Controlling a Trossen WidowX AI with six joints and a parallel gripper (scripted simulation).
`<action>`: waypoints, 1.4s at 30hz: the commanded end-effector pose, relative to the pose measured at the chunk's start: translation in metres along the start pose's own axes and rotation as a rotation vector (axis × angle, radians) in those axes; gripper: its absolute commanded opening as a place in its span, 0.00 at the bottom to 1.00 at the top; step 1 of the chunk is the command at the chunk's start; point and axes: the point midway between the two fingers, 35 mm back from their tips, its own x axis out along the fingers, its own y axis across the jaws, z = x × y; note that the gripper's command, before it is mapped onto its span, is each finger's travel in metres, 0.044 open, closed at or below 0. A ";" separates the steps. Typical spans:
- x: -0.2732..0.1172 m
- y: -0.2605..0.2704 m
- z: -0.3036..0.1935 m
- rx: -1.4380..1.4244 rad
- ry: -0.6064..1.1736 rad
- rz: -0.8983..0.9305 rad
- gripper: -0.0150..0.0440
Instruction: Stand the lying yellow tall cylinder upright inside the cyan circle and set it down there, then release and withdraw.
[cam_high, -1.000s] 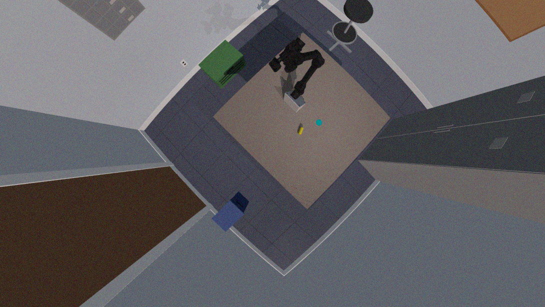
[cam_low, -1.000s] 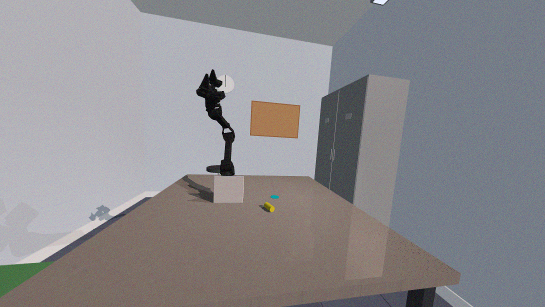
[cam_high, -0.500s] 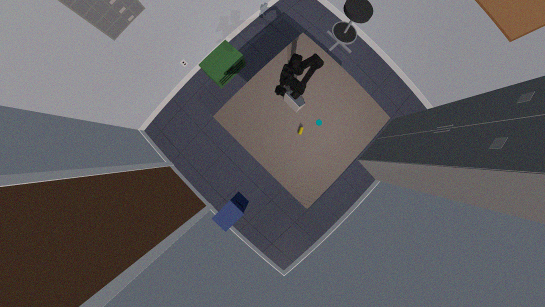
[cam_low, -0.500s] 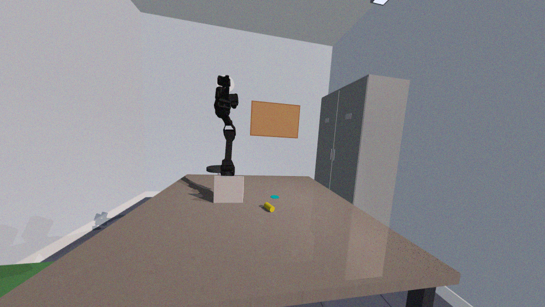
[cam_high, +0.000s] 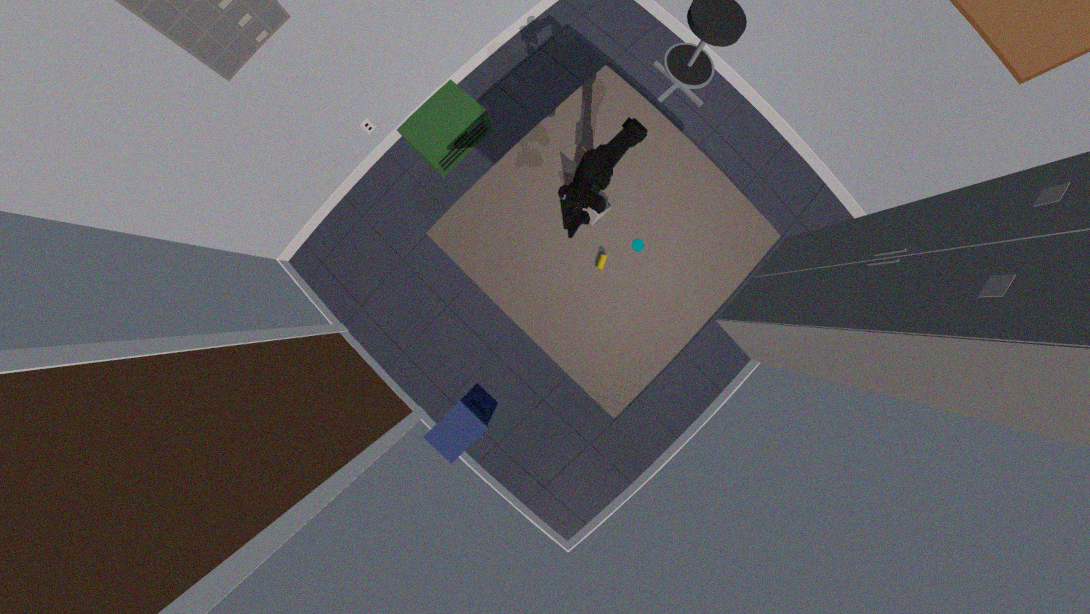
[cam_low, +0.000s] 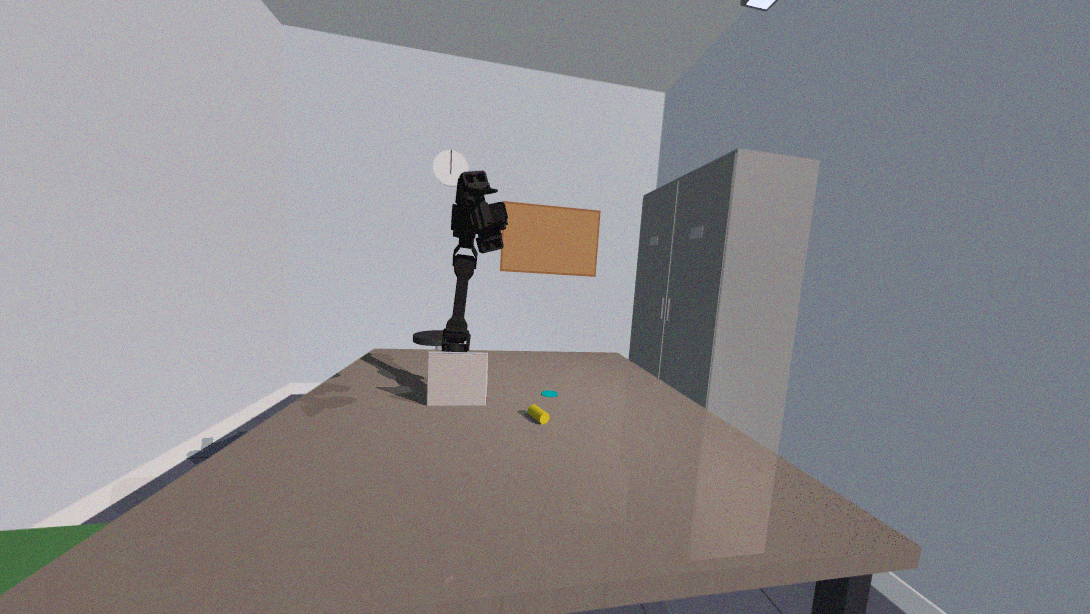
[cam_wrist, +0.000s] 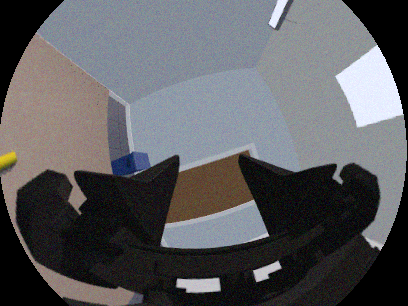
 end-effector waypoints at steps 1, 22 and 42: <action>0.016 0.027 0.007 0.090 0.000 0.097 0.78; 0.057 0.201 0.046 0.570 0.239 0.636 0.78; 0.026 0.350 0.066 0.894 0.791 0.972 0.78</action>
